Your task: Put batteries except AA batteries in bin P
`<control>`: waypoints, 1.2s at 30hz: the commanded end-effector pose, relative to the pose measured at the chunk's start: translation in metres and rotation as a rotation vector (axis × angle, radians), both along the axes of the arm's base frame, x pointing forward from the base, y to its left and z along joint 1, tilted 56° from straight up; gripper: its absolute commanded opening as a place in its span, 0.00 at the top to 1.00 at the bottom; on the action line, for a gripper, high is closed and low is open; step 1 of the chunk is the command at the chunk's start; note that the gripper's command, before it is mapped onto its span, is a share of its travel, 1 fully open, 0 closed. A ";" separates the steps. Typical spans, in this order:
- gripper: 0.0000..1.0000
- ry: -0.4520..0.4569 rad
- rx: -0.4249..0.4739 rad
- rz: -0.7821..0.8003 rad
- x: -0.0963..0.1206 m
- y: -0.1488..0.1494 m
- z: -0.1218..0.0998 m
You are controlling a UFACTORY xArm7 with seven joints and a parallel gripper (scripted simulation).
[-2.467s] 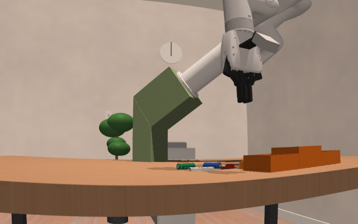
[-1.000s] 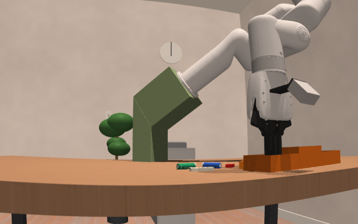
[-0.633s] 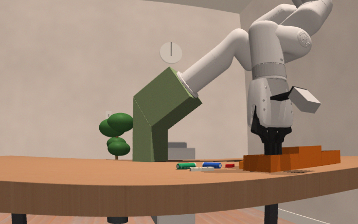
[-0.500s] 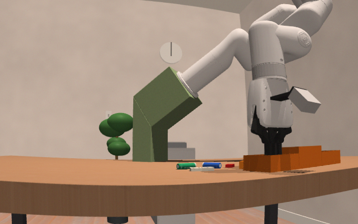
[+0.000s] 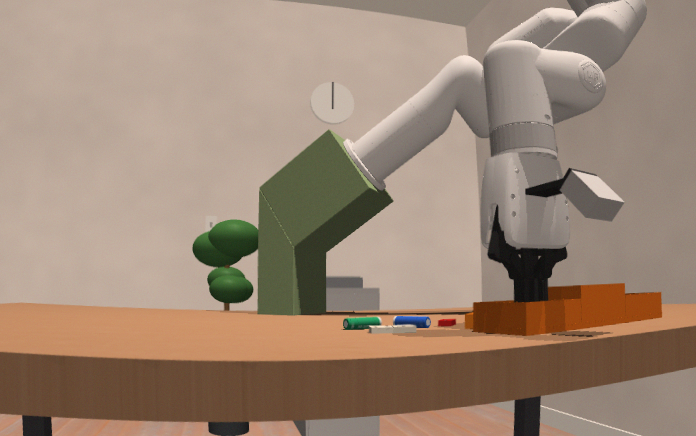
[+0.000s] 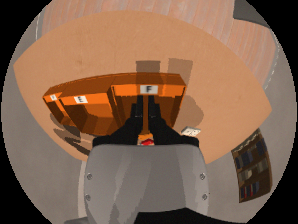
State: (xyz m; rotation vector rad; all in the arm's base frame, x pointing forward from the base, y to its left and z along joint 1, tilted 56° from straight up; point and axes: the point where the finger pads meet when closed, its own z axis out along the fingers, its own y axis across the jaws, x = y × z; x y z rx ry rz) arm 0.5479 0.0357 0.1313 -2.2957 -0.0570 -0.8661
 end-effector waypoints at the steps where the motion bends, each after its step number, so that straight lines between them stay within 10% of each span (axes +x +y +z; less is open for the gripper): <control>1: 0.93 -0.002 -0.001 -0.004 0.000 -0.002 0.001; 36: 0.93 -0.002 -0.001 -0.004 -0.009 -0.012 0.010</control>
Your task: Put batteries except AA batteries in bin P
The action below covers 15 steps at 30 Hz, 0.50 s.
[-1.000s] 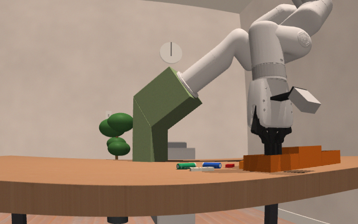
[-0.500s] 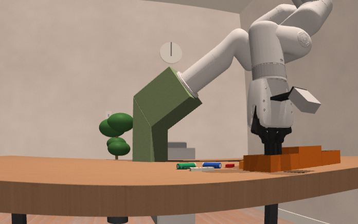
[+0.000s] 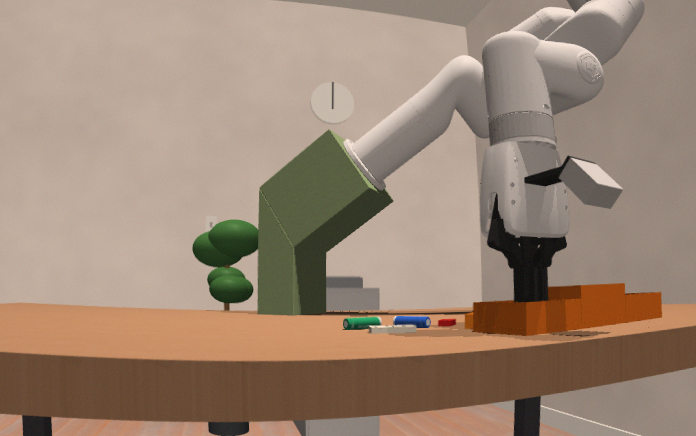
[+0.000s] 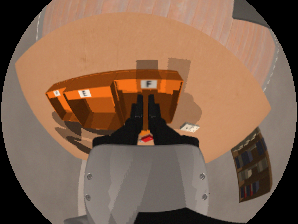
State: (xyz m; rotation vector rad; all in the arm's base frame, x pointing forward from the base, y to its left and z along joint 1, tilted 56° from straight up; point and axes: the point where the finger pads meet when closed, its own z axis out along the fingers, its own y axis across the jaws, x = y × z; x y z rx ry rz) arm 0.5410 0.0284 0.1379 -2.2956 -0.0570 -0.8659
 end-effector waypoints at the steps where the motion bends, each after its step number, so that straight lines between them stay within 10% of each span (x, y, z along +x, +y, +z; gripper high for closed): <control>1: 0.93 -0.002 -0.001 -0.004 -0.003 -0.005 0.004; 15: 0.93 -0.002 -0.001 -0.004 -0.016 -0.020 0.017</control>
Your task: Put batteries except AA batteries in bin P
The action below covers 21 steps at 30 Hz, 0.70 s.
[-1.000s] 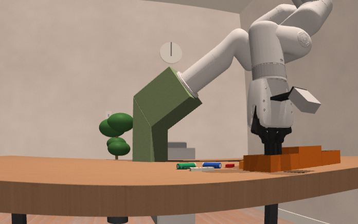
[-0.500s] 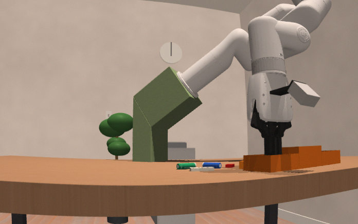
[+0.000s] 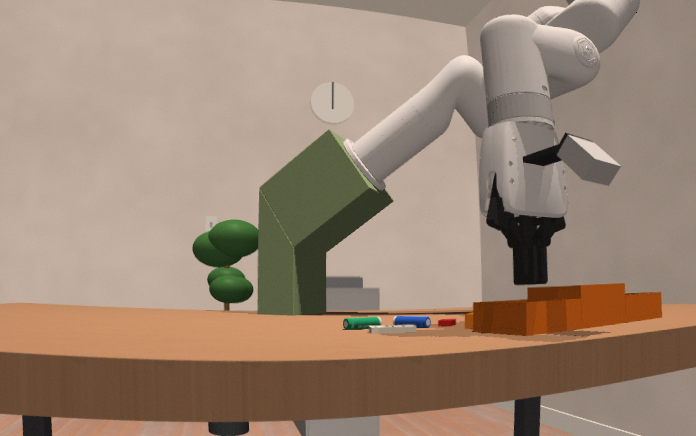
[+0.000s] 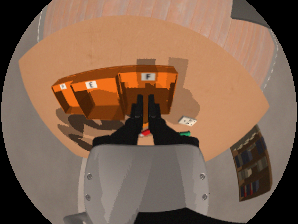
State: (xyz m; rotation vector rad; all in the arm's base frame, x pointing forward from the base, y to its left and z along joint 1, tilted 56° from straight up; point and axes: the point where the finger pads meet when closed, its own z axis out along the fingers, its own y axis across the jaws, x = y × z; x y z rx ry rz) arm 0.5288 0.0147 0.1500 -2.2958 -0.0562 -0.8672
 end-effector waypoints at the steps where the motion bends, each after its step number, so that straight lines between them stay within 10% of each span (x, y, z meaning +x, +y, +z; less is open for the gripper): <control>1: 0.93 -0.001 -0.001 -0.003 -0.006 -0.008 0.007; 21: 0.93 -0.001 0.000 -0.002 -0.030 0.019 0.038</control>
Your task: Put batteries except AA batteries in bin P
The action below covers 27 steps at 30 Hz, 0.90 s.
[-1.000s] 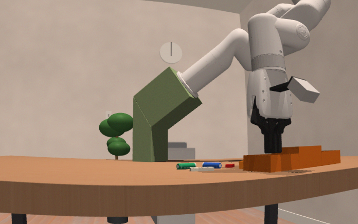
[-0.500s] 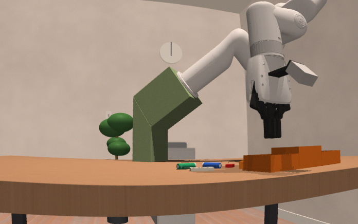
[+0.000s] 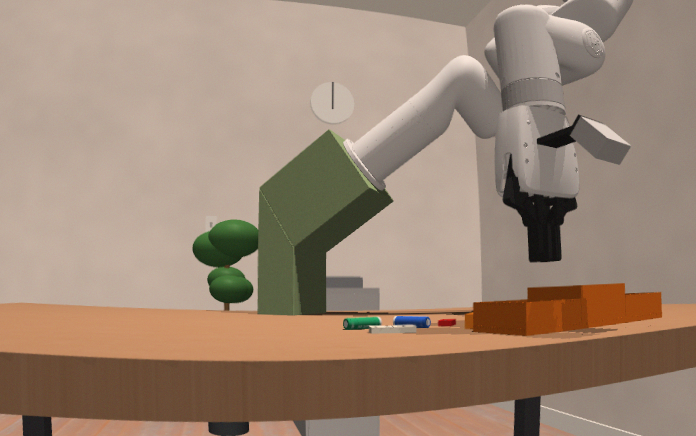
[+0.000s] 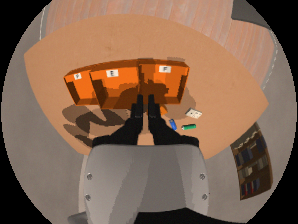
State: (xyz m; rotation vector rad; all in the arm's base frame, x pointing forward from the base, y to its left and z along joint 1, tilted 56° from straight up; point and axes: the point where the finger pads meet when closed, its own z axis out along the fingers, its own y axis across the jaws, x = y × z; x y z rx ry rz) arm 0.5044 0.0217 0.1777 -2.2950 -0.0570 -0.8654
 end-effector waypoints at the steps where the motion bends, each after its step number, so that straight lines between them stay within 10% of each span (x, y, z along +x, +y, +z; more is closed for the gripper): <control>1: 0.93 -0.002 -0.001 -0.004 -0.007 0.016 0.013; 27: 0.93 -0.002 -0.001 -0.003 -0.001 0.062 0.012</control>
